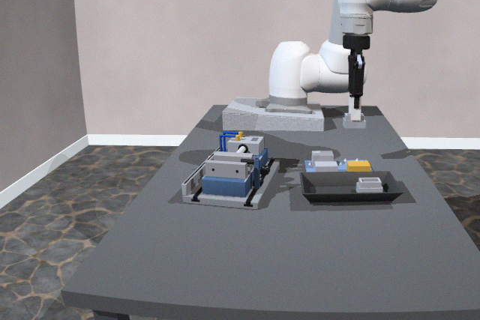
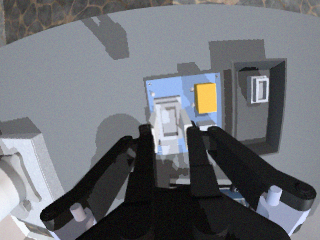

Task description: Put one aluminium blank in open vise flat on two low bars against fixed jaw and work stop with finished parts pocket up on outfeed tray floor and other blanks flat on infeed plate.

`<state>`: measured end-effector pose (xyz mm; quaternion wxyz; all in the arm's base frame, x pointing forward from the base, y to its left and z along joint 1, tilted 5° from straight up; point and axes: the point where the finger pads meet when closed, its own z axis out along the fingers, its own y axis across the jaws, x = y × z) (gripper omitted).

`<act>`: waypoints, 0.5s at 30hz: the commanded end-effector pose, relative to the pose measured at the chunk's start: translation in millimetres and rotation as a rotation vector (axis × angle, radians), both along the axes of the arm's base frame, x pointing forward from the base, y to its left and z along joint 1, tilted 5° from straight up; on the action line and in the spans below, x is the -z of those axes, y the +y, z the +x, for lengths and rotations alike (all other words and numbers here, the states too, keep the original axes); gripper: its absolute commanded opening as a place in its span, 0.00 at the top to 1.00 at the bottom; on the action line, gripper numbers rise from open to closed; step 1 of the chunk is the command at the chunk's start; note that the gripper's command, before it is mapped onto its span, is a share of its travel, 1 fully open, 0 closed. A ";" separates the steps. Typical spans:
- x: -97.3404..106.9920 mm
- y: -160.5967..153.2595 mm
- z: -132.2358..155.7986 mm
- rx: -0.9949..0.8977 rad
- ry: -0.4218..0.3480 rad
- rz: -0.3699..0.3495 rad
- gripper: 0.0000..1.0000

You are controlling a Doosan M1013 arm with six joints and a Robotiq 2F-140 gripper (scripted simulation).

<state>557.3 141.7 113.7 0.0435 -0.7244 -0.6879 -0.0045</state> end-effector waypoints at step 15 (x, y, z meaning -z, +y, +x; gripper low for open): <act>9.4 -73.4 158.5 -0.001 -0.002 0.001 1.00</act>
